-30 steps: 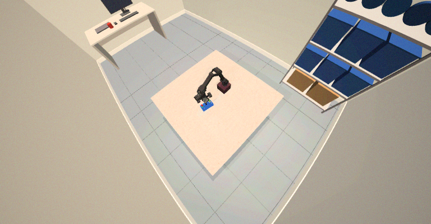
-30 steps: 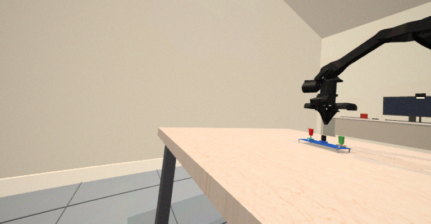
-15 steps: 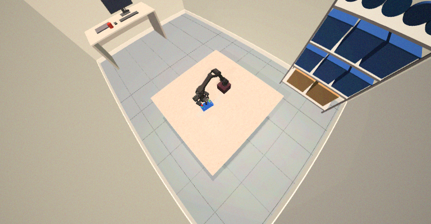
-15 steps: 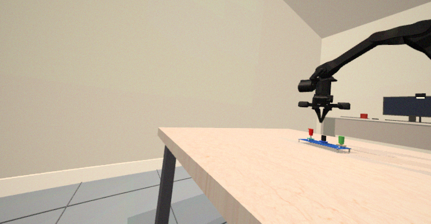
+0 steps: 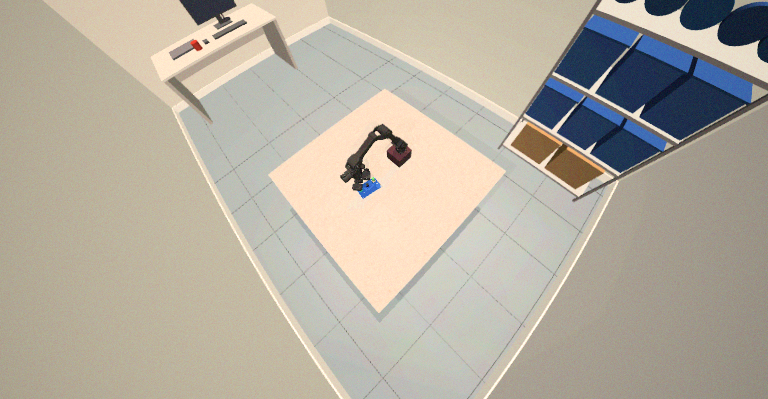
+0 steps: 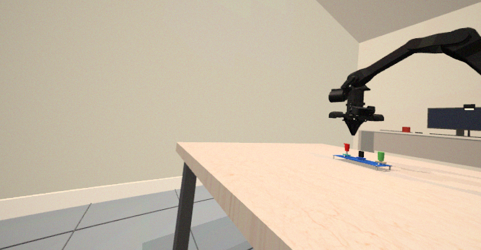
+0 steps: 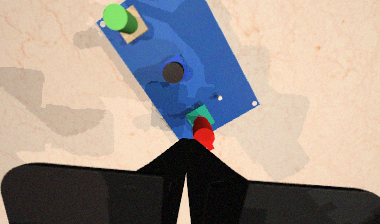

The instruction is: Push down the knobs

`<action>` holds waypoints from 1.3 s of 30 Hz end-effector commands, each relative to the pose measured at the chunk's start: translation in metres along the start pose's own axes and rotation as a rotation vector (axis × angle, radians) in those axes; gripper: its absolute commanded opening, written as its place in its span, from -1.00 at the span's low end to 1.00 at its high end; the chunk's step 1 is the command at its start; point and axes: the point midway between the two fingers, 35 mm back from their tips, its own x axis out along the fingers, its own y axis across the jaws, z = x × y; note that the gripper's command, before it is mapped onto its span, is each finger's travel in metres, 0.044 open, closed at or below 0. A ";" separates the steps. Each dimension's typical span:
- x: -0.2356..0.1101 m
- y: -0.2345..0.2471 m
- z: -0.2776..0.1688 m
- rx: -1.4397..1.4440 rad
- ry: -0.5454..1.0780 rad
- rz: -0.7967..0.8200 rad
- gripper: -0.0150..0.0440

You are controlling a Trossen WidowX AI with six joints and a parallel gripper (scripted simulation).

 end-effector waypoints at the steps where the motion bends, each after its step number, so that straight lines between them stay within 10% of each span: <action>1: -0.001 -0.005 -0.004 -0.143 -0.003 -0.005 -0.49; 39: 0.024 -0.015 -0.014 -0.575 -0.006 -0.005 -0.49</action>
